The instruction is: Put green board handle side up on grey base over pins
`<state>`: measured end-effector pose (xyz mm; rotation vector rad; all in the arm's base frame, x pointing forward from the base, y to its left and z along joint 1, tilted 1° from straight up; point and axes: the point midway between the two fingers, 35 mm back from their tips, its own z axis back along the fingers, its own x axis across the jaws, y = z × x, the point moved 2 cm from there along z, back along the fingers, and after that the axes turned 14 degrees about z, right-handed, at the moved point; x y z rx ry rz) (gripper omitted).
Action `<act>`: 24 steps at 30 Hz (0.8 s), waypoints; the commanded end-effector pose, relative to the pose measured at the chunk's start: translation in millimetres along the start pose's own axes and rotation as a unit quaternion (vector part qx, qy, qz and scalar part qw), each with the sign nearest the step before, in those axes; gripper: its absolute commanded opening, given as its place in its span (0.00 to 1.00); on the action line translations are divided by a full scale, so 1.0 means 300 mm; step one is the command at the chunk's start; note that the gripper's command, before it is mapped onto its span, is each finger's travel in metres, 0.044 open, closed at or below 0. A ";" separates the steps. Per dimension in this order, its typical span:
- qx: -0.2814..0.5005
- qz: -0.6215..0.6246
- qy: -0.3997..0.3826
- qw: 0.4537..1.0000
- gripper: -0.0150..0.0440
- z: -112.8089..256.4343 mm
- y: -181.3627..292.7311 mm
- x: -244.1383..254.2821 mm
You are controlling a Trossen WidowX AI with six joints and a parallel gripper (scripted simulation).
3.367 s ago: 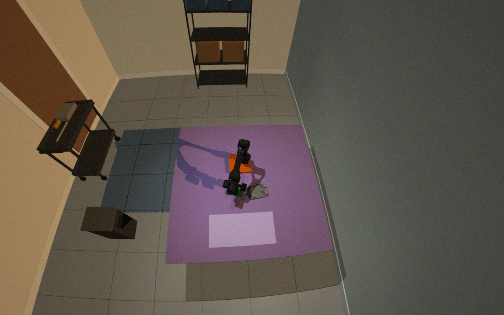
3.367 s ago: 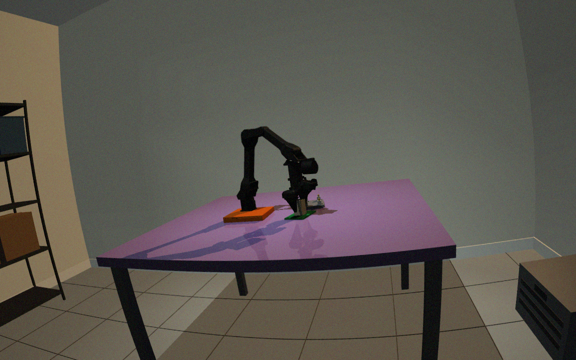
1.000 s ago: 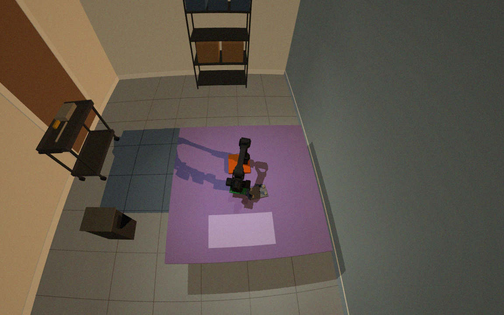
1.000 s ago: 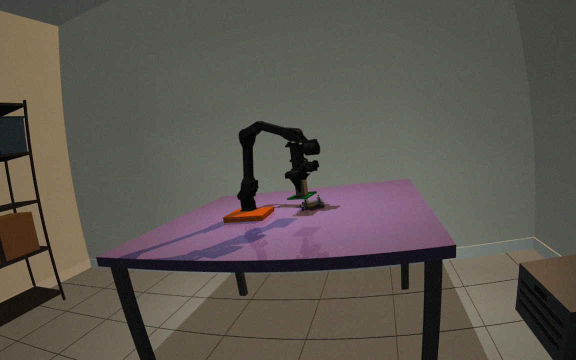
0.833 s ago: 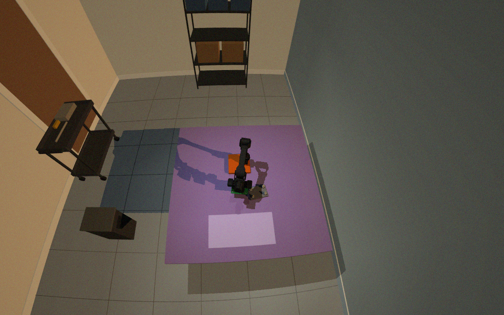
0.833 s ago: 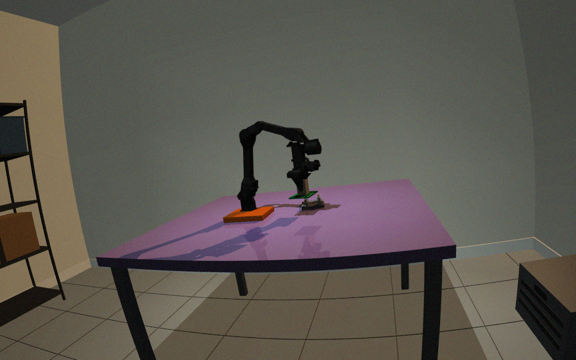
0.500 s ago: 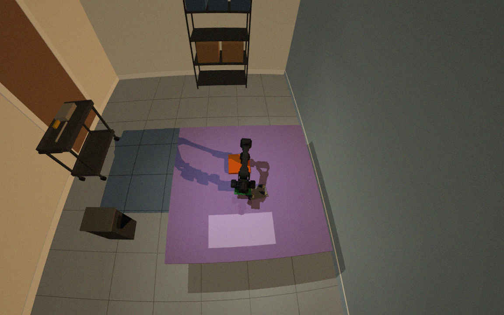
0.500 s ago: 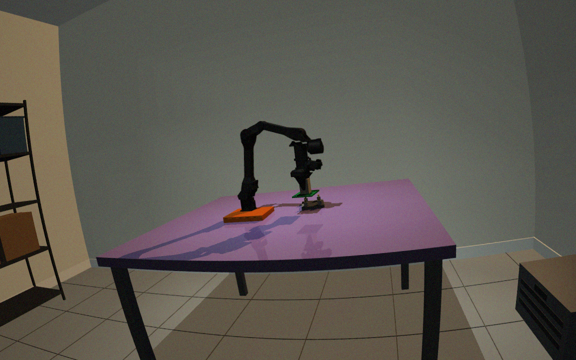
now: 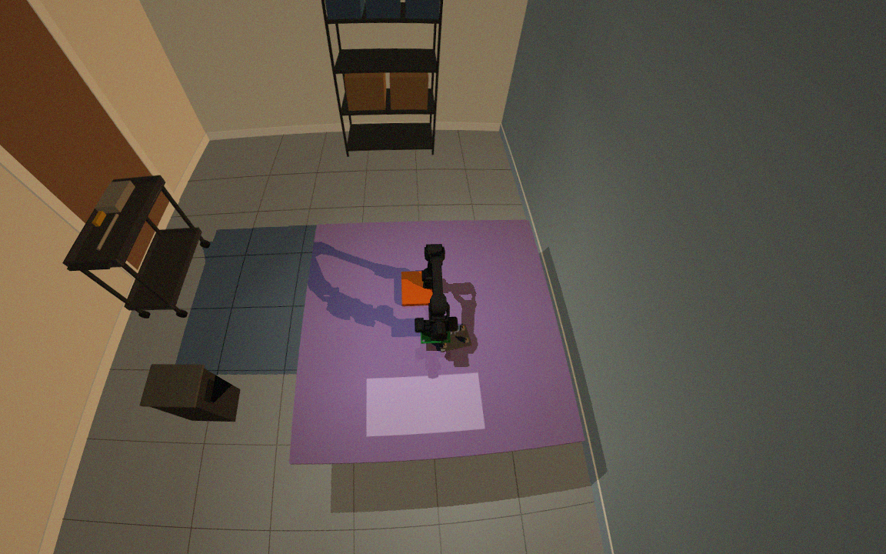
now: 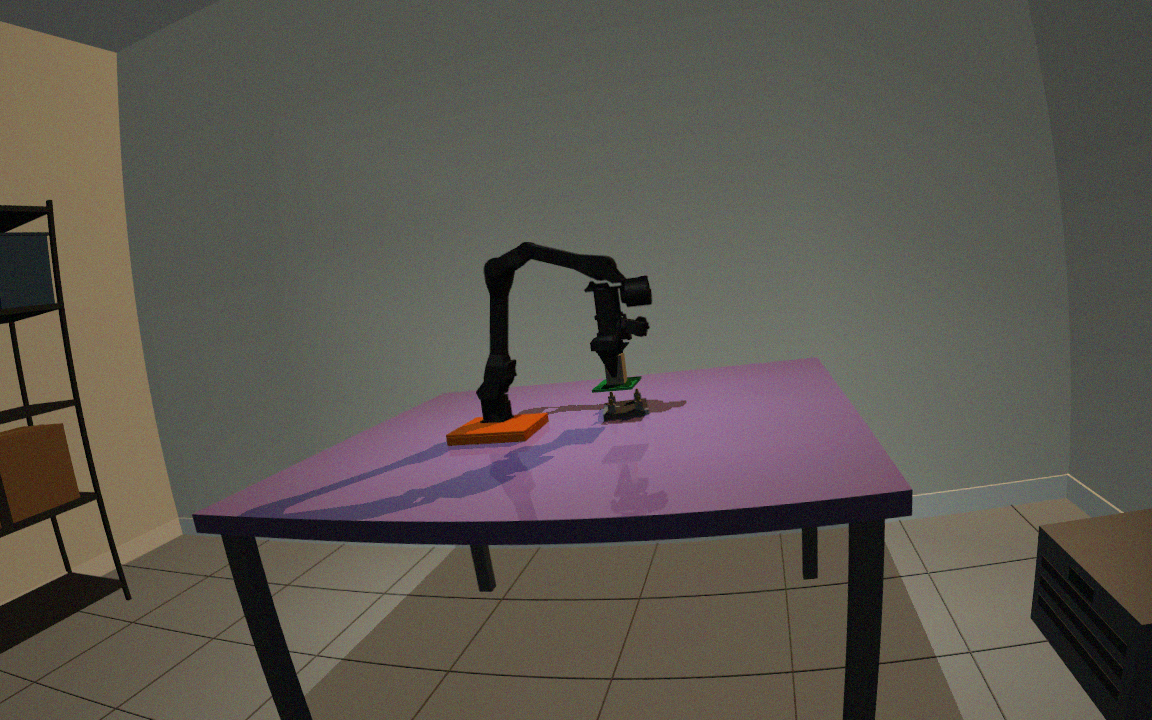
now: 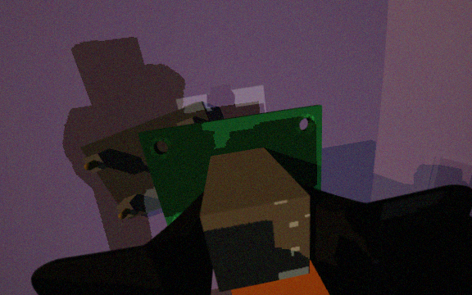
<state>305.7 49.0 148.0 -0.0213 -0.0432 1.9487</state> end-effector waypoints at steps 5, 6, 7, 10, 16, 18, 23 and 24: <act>-0.002 0.018 0.001 1.000 0.25 0.005 -0.020 0.060; -0.002 0.021 0.001 1.000 0.25 0.005 -0.022 0.068; -0.002 0.024 0.001 1.000 0.25 0.005 -0.025 0.077; -0.002 0.032 0.001 0.999 0.25 0.005 -0.030 0.102; -0.002 0.049 0.000 0.999 0.25 0.006 -0.040 0.154; -0.002 0.055 0.000 0.998 0.25 0.006 -0.042 0.171; -0.002 0.069 -0.001 0.998 0.25 0.006 -0.048 0.215; -0.002 0.072 -0.001 0.997 0.25 0.006 -0.048 0.223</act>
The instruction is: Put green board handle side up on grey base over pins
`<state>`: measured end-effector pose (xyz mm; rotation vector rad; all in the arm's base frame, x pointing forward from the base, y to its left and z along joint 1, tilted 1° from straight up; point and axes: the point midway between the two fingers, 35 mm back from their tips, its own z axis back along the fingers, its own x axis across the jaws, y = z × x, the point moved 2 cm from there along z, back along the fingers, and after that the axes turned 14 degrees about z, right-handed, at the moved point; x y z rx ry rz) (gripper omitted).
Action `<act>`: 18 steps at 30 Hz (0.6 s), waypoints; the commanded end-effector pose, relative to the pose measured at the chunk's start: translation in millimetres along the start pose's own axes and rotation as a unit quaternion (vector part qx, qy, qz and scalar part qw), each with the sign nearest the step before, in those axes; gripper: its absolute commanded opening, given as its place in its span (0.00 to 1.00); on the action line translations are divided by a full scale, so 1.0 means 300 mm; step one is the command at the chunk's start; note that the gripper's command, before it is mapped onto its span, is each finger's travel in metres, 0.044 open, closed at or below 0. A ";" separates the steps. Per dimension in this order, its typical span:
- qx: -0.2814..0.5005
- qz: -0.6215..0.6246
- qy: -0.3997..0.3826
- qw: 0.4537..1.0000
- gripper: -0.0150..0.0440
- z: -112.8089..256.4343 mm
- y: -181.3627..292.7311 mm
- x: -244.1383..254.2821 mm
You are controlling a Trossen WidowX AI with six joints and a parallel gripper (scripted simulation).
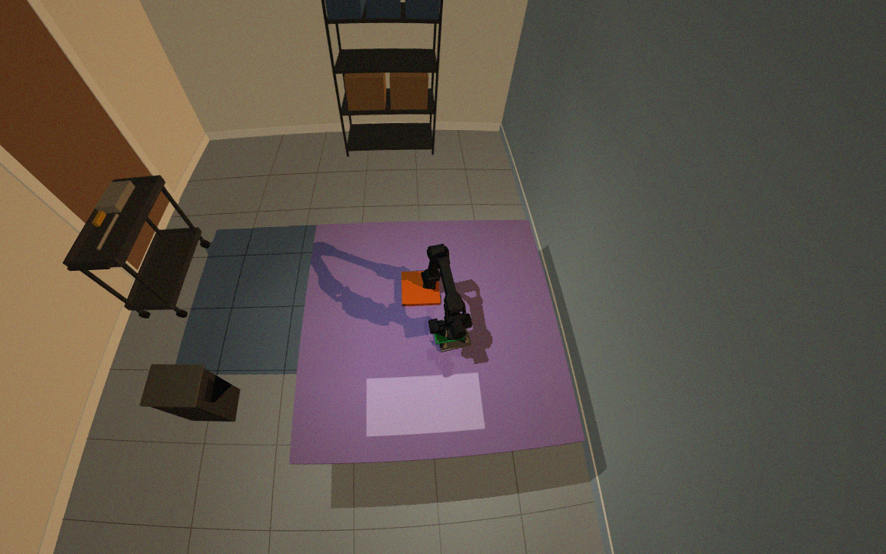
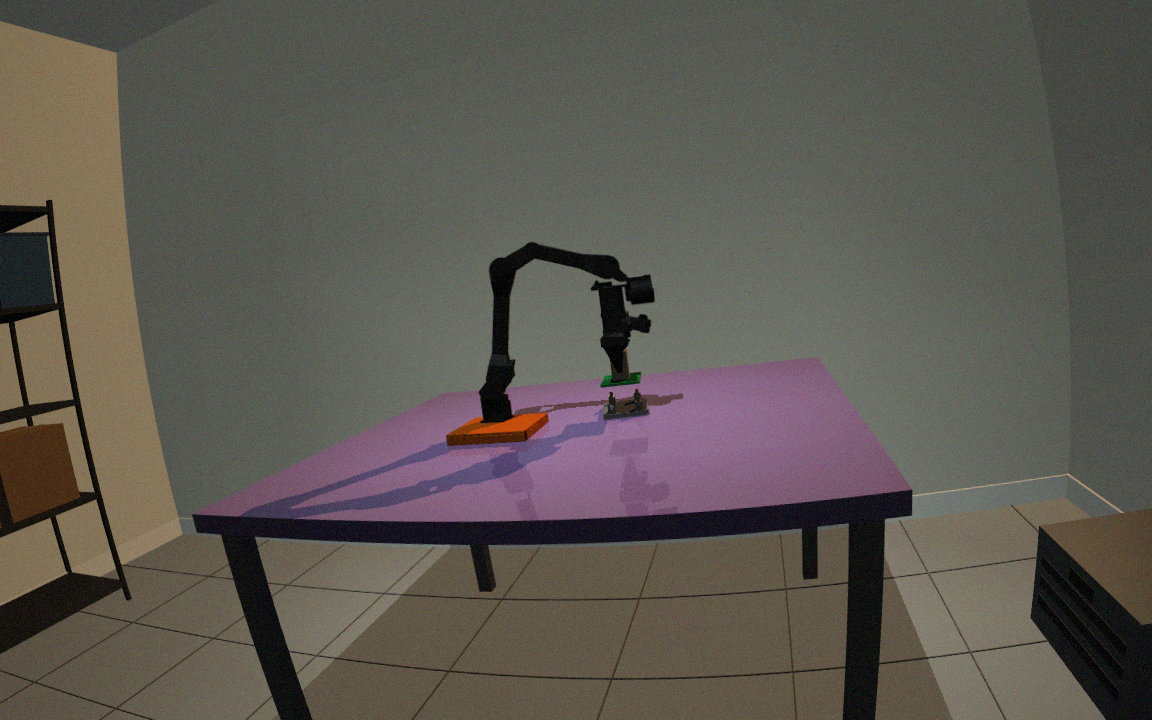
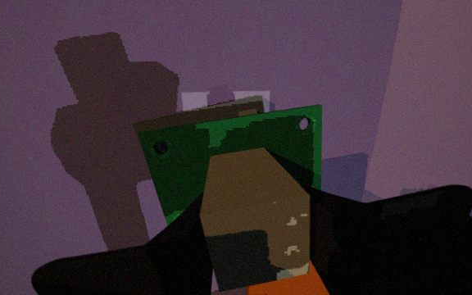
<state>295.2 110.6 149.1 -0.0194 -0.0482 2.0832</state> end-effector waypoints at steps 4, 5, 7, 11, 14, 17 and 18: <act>-0.002 0.016 0.001 1.000 0.25 0.005 -0.015 0.053; -0.002 0.018 0.001 1.000 0.25 0.005 -0.016 0.062; -0.002 0.024 0.001 1.000 0.25 0.005 -0.020 0.079; -0.002 0.031 0.001 1.000 0.25 0.005 -0.023 0.101; -0.001 0.030 -0.001 1.000 0.25 0.002 -0.020 0.095; 0.000 0.030 -0.001 1.000 0.25 0.000 -0.019 0.092; 0.000 0.030 -0.001 1.000 0.25 0.000 -0.019 0.092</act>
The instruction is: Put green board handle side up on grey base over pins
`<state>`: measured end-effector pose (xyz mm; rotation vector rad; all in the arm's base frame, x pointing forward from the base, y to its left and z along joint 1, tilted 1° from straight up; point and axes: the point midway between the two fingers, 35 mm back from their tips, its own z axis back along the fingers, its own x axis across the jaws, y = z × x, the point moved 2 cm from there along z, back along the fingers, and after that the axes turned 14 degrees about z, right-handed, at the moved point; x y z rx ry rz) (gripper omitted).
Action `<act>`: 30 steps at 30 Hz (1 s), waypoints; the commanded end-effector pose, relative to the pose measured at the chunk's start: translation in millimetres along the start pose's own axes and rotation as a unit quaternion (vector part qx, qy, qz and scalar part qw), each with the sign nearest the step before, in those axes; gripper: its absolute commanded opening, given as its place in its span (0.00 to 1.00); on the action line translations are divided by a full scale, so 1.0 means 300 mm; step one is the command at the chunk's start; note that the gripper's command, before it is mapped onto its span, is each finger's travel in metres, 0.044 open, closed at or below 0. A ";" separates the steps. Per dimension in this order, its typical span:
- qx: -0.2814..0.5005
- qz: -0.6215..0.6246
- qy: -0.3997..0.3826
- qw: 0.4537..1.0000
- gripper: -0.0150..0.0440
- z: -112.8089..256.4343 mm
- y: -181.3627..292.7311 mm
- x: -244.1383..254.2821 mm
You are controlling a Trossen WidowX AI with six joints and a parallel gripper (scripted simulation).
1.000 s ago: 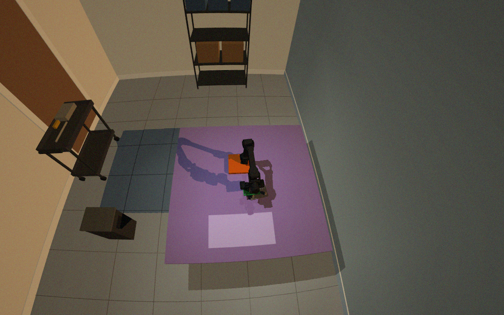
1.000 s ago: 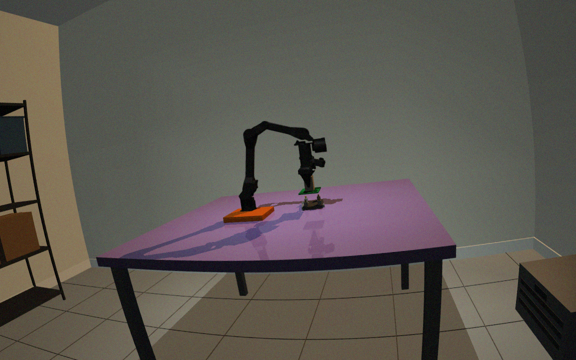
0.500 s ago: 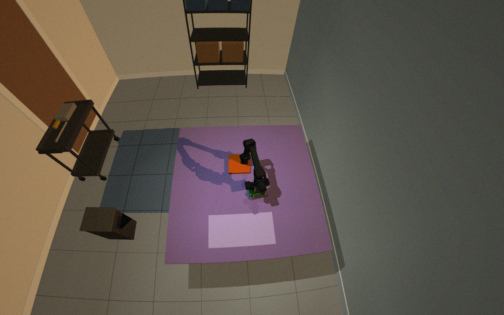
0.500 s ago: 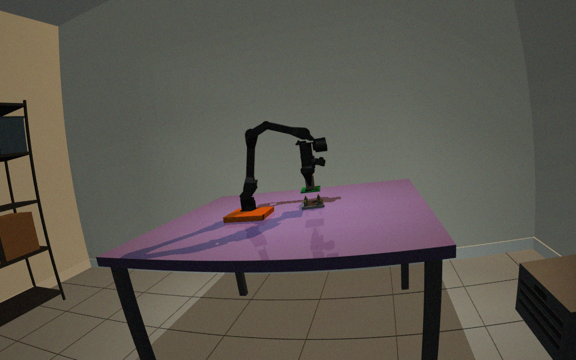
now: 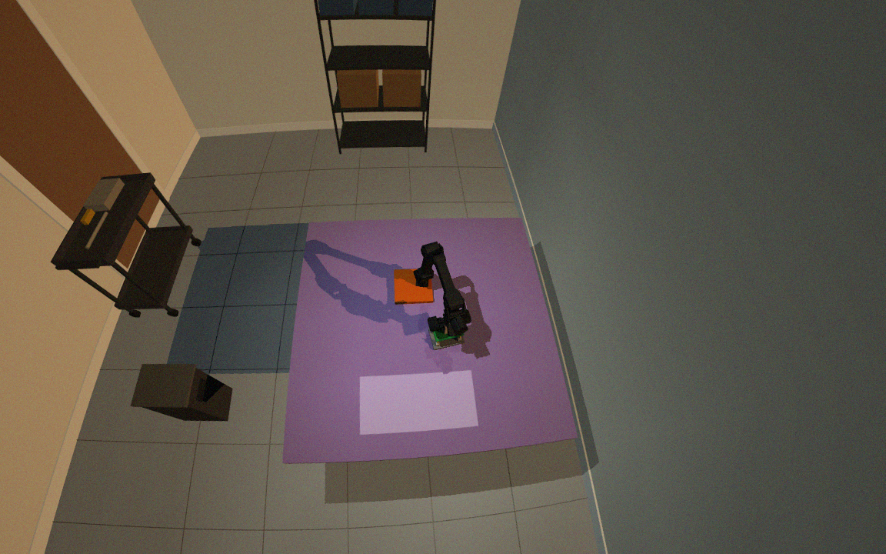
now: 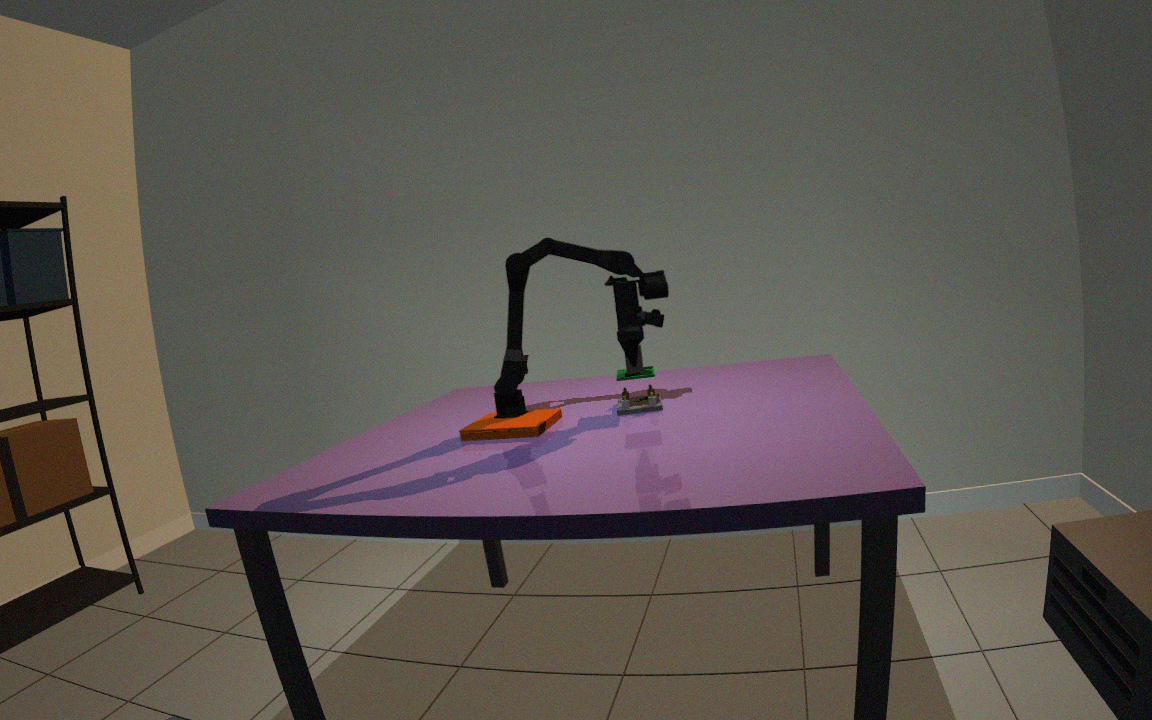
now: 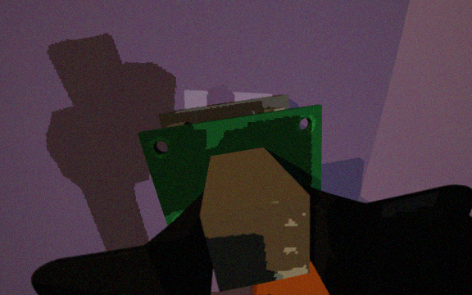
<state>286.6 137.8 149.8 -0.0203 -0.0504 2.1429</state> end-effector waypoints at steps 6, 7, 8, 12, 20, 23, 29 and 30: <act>0.000 0.000 -0.001 1.000 0.25 -0.001 0.001 0.000; 0.000 0.001 -0.001 1.000 0.25 -0.003 0.001 0.000; 0.000 0.001 -0.001 1.000 0.25 -0.005 0.000 0.001; 0.000 0.001 -0.001 1.000 0.25 -0.020 -0.002 0.004; 0.000 -0.001 -0.001 1.000 0.25 -0.056 -0.002 0.009; 0.000 -0.002 -0.001 1.000 0.25 -0.070 -0.002 0.009; 0.000 -0.002 -0.001 1.000 0.25 -0.097 -0.002 0.008; 0.000 -0.002 -0.001 1.000 0.25 -0.101 -0.002 0.008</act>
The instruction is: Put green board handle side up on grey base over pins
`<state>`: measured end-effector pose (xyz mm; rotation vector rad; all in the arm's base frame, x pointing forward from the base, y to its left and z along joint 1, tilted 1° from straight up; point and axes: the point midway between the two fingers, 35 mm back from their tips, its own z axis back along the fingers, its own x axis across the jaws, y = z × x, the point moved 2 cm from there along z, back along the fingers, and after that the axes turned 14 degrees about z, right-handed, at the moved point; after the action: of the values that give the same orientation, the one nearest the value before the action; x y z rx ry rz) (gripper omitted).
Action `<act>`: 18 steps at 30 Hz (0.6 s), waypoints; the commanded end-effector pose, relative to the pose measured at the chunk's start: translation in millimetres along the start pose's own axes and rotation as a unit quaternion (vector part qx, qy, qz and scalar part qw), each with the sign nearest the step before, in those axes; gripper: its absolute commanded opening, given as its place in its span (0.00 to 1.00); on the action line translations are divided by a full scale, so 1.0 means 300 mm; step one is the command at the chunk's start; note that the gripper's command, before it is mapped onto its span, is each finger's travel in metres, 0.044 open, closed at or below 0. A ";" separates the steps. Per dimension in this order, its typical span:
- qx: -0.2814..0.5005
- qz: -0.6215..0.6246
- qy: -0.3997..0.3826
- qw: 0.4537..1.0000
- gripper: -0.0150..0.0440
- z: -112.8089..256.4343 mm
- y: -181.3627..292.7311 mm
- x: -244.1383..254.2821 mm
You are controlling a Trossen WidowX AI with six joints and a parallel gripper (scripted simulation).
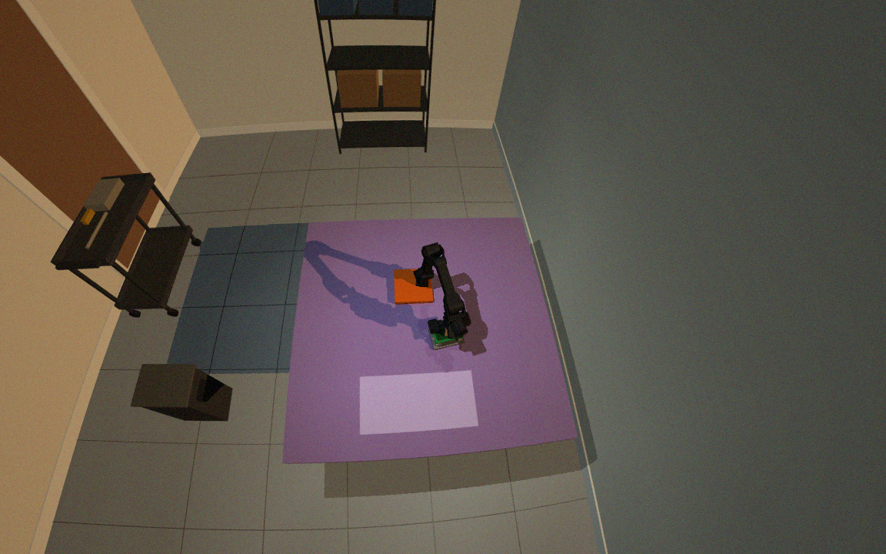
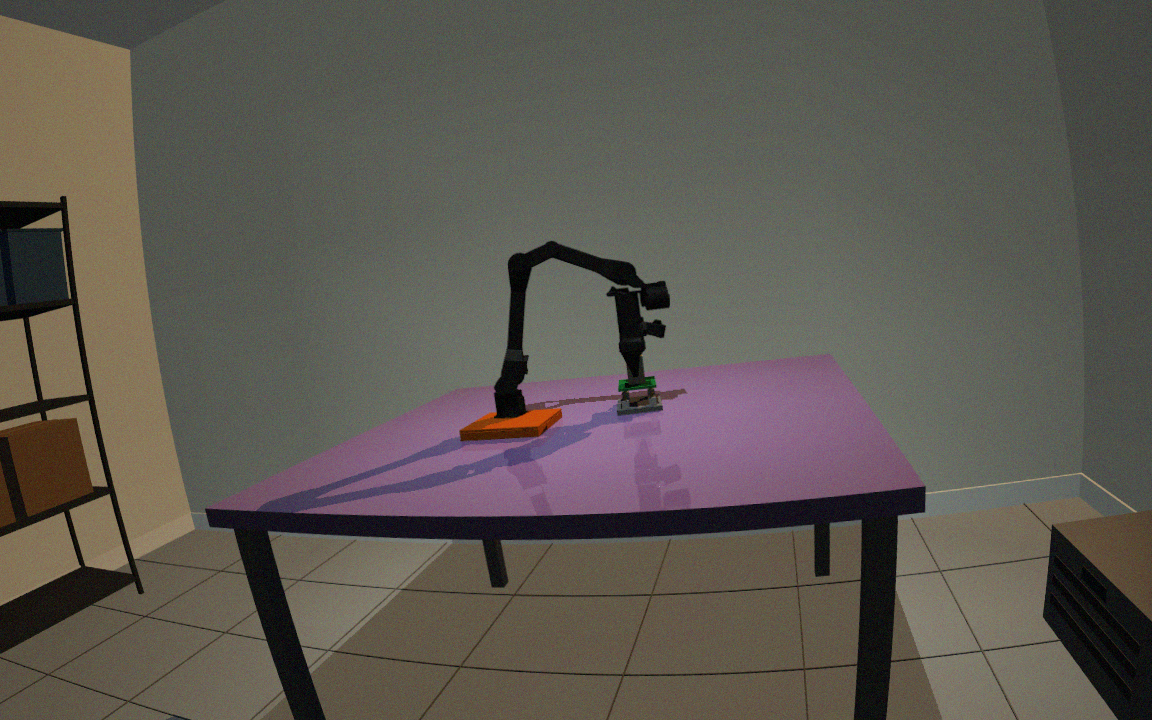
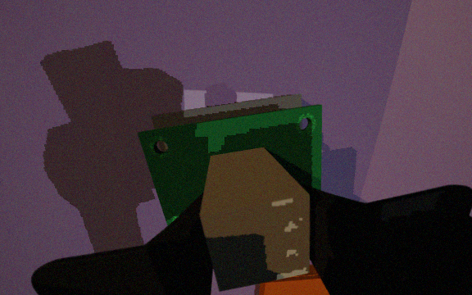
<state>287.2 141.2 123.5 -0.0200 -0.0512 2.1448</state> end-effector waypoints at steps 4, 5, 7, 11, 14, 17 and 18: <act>0.000 -0.002 0.000 1.000 0.25 -0.019 0.001 0.000; 0.000 -0.001 0.000 1.000 0.25 -0.016 0.001 0.000; 0.000 0.000 0.000 1.000 0.25 -0.012 0.001 0.000; 0.000 0.000 0.000 1.000 0.25 -0.012 0.001 0.000; 0.000 0.000 0.000 1.000 0.25 -0.014 0.000 0.000; 0.000 0.000 0.000 1.000 0.25 -0.021 0.000 0.000; 0.000 0.000 0.000 1.000 0.25 -0.023 -0.001 -0.001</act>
<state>287.4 141.2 118.2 -0.0190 -0.0497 2.1446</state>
